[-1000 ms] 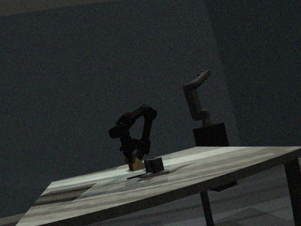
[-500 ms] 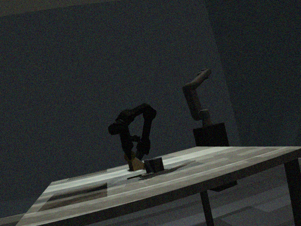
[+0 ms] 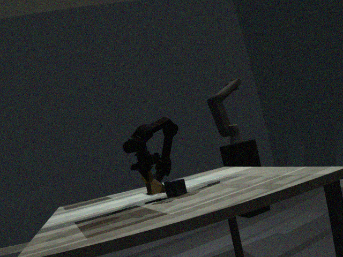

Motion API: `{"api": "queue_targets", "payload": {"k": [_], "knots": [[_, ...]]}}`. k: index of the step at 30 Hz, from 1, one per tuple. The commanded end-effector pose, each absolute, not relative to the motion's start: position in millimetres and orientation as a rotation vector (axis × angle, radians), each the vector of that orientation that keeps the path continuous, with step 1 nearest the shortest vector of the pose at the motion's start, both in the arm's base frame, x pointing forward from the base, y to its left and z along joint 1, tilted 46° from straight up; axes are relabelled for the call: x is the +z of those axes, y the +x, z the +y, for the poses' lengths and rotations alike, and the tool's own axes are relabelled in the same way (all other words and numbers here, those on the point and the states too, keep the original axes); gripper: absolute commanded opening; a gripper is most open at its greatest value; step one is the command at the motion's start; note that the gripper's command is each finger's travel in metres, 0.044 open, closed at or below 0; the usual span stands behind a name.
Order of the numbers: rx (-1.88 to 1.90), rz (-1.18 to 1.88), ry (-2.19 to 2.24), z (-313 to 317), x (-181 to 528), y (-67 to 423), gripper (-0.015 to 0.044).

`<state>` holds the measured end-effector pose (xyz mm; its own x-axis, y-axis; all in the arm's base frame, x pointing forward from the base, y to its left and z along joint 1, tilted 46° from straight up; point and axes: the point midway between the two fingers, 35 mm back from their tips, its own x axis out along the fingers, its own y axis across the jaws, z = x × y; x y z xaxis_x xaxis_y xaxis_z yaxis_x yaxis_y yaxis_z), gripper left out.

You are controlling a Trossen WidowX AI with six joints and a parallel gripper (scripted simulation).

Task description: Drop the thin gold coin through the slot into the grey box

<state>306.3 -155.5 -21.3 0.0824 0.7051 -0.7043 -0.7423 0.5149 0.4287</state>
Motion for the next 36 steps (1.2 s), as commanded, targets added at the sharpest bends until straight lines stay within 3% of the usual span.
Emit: {"api": "queue_targets", "payload": {"k": [1,14,36], "knots": [[1.021,1.088,0.051,-156.0,-21.6,305.7,0.0],[0.772,1.291,0.397,-156.8,-22.1,305.6,0.0],[0.763,1.298,0.407,-129.9,8.9,306.7,0.0]]}}
